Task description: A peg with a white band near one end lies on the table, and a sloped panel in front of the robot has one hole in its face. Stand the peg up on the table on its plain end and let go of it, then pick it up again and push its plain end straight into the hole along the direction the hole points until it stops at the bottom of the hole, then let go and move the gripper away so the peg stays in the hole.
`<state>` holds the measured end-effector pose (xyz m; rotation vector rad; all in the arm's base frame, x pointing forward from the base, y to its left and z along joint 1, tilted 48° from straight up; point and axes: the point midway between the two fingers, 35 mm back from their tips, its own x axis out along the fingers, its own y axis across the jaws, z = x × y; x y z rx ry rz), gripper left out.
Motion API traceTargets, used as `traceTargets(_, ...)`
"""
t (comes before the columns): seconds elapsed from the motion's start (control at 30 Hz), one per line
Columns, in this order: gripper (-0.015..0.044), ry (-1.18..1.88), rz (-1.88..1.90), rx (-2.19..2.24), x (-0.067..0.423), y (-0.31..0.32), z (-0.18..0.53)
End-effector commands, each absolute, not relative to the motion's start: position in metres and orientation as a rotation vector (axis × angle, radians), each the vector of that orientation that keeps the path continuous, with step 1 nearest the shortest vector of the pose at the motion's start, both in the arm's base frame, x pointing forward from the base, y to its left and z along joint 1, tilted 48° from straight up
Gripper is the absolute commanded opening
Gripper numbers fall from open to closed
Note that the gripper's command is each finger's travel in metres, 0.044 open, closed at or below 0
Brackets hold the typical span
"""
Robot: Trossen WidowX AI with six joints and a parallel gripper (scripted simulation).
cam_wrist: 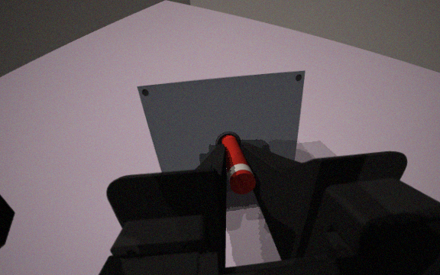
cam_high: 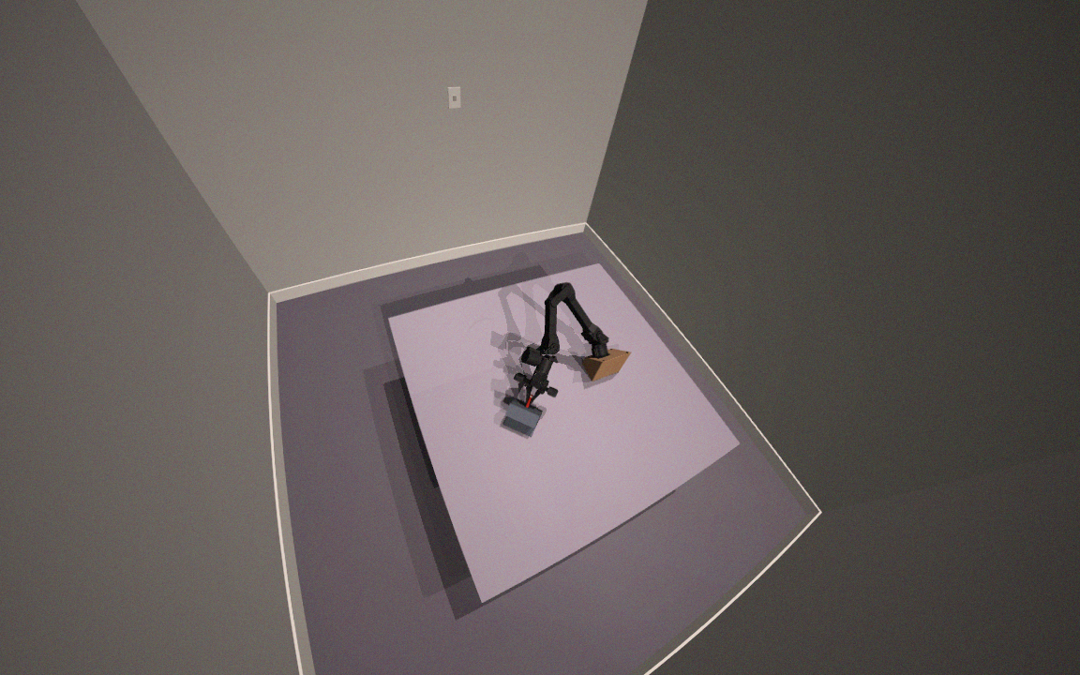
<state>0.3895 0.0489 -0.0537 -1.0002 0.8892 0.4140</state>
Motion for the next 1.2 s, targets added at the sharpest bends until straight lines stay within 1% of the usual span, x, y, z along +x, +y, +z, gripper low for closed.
traceTargets(0.0, 0.0079, 0.889, 0.414, -1.000, 0.389, 0.049, -0.054)
traceTargets(0.47, 0.0440, 0.889, 0.414, -1.000, 0.388, 0.049, -0.051)
traceTargets(1.17, 0.0440, 0.892, 0.419, -1.002, 0.377, 0.053, -0.031)
